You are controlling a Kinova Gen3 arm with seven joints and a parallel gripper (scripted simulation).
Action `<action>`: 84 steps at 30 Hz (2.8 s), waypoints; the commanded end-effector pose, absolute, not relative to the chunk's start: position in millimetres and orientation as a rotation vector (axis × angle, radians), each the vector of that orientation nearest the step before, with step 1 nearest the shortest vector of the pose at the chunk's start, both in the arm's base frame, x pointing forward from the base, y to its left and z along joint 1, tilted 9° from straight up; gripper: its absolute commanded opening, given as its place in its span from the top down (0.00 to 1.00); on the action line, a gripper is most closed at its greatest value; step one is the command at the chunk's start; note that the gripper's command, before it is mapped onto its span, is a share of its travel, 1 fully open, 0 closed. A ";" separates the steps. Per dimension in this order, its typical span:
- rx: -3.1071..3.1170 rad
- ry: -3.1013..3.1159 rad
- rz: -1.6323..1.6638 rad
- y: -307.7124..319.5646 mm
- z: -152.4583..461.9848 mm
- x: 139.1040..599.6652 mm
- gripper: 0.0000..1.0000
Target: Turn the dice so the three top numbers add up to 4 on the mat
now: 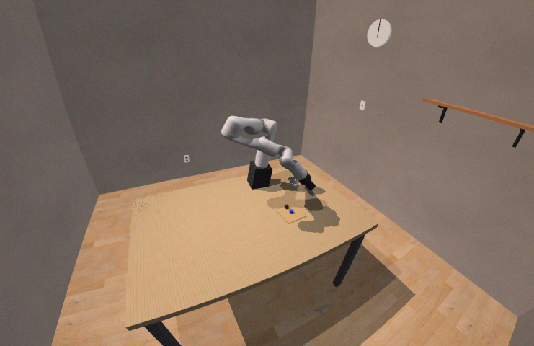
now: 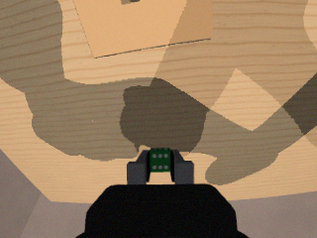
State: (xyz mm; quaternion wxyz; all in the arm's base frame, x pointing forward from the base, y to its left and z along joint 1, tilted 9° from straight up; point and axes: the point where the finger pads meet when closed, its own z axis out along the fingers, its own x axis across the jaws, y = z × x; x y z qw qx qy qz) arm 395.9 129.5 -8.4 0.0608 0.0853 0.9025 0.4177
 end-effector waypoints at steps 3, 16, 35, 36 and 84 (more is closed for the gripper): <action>0.313 2.661 1.421 123.4 -12.5 396.6 0.60; 0.296 2.498 1.663 120.5 -14.7 396.6 0.60; 0.286 2.432 1.744 120.0 -14.0 396.6 0.60; 0.286 2.432 1.744 120.1 -14.3 396.7 0.60; 0.286 2.432 1.744 131.5 -88.2 399.7 0.60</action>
